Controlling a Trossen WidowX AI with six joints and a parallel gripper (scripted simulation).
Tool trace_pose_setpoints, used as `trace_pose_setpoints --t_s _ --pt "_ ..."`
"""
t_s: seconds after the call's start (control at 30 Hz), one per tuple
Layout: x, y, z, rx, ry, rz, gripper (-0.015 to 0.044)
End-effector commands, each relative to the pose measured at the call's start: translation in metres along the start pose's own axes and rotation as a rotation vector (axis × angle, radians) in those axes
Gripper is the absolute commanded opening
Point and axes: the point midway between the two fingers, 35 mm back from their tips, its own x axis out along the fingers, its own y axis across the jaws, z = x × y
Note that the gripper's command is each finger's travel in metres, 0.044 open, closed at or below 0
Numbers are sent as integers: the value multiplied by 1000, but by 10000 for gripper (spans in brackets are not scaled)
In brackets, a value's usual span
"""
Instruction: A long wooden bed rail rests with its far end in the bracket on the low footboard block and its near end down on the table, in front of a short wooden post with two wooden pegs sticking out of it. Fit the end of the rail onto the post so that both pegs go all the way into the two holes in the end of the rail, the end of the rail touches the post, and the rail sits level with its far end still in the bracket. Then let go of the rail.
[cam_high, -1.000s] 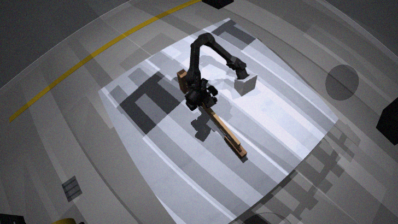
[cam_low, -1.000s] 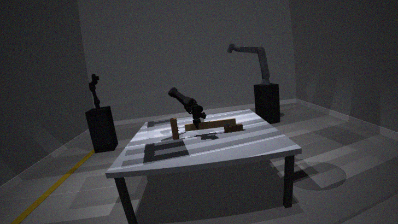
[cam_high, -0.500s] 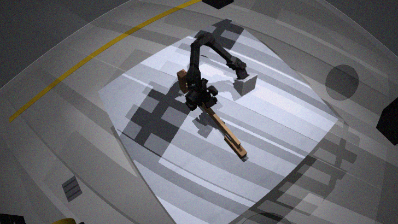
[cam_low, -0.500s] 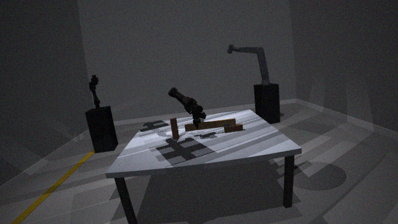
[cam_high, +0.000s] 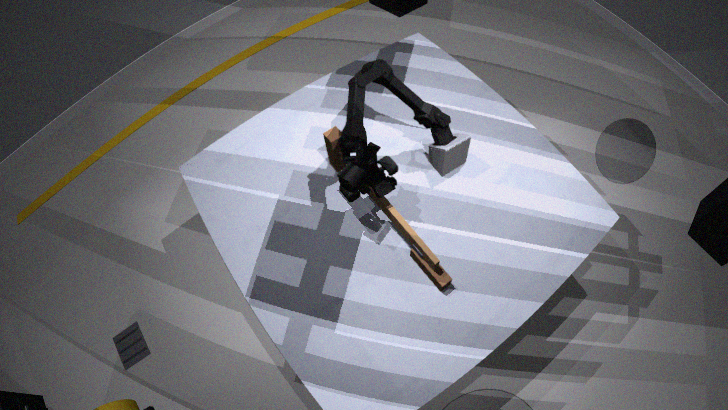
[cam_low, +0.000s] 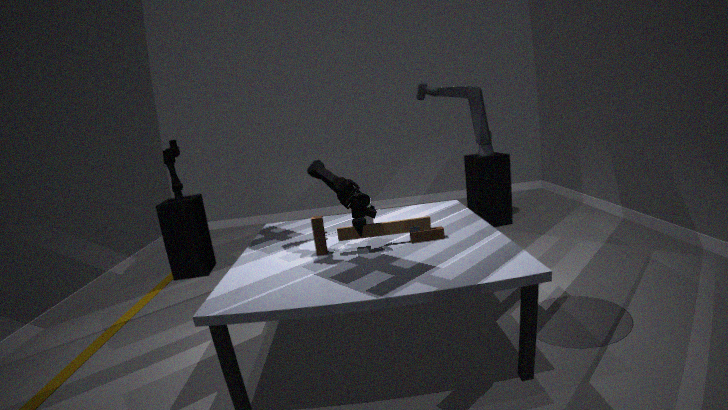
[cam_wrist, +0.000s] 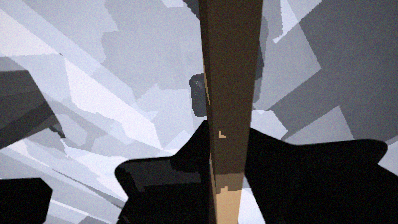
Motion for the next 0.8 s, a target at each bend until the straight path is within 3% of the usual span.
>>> trace_pose_setpoints --t_s 0.0,0.77 --pt "-3 -1 -1 -6 -2 -9 0" --pt "-5 -1 -8 -6 -2 -9 0"
